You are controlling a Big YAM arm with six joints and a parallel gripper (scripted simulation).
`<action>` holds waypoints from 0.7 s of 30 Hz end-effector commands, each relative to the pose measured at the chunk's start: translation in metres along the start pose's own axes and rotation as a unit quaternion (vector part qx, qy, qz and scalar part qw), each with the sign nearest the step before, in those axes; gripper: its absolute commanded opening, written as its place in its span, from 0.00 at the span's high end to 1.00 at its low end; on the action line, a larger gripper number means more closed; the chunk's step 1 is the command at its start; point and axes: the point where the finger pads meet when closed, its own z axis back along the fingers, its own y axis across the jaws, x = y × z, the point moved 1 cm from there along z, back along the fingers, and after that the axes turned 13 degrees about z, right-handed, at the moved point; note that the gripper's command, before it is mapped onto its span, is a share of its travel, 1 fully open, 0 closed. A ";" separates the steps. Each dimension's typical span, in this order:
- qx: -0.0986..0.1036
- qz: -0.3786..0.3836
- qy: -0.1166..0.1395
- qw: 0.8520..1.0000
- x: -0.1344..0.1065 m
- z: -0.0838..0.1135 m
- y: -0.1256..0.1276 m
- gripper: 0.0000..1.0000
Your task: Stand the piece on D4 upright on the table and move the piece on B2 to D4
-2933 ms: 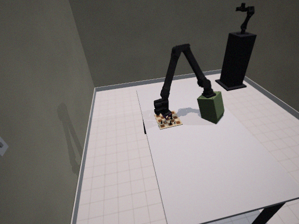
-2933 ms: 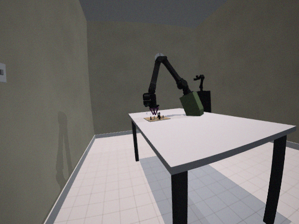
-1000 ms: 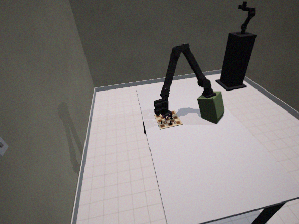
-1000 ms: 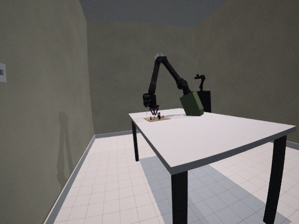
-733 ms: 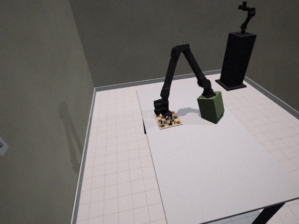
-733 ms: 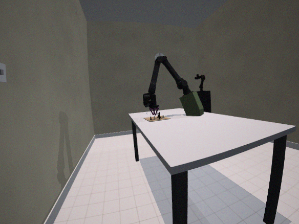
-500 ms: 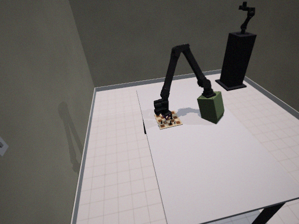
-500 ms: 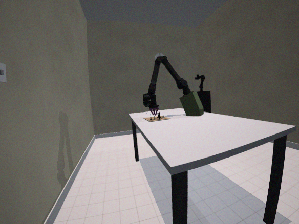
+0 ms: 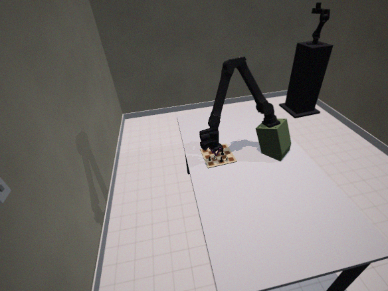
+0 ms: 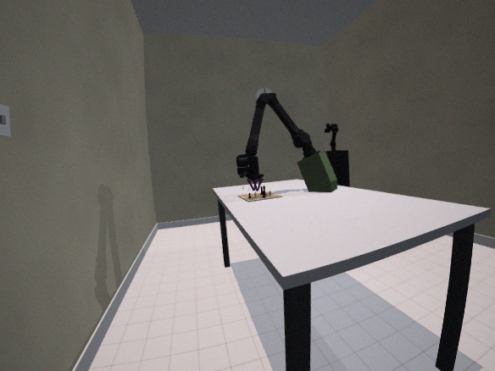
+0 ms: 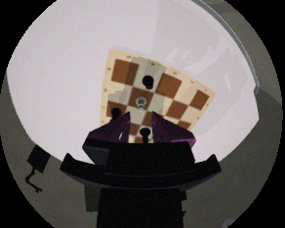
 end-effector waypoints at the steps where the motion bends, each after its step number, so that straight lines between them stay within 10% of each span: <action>1: -0.014 -0.007 -0.024 1.000 0.017 0.011 -0.019 0.67; 21: -0.012 -0.007 -0.022 1.000 0.011 0.011 -0.016 0.67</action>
